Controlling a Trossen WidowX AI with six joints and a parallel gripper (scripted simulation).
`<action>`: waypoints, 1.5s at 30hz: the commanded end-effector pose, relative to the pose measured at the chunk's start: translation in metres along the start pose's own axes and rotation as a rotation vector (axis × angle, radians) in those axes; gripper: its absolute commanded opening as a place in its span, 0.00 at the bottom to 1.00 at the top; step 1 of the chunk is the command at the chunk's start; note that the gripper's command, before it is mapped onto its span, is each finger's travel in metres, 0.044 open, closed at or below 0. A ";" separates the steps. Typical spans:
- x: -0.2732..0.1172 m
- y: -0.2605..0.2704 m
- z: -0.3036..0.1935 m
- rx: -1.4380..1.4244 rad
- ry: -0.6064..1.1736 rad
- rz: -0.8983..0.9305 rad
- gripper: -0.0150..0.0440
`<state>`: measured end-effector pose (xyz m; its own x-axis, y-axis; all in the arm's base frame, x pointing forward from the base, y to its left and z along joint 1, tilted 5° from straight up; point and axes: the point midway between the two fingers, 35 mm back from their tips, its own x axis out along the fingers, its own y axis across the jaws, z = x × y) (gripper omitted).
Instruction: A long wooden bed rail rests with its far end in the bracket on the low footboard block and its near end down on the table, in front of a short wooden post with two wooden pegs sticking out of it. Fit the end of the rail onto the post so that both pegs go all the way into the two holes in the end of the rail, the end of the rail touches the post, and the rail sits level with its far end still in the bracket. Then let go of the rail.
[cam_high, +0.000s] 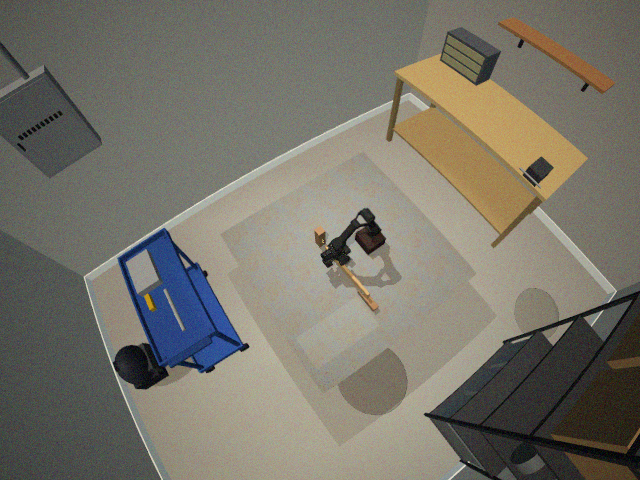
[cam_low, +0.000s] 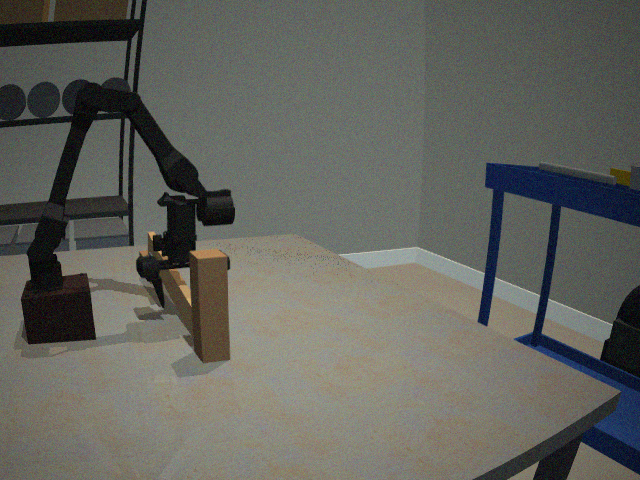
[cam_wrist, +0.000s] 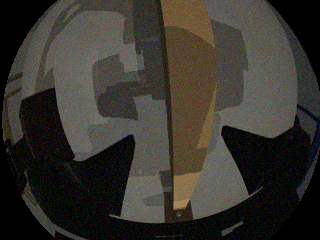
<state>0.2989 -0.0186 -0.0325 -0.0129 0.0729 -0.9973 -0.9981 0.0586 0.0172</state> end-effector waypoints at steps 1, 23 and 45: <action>0.006 0.002 -0.001 0.005 0.004 0.004 1.00; 0.006 0.002 -0.001 0.005 0.004 0.004 0.30; 0.001 0.002 0.000 0.005 0.004 0.004 0.25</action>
<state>0.2962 -0.0181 -0.0364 -0.0209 0.0703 -0.9973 -0.9977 0.0630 0.0253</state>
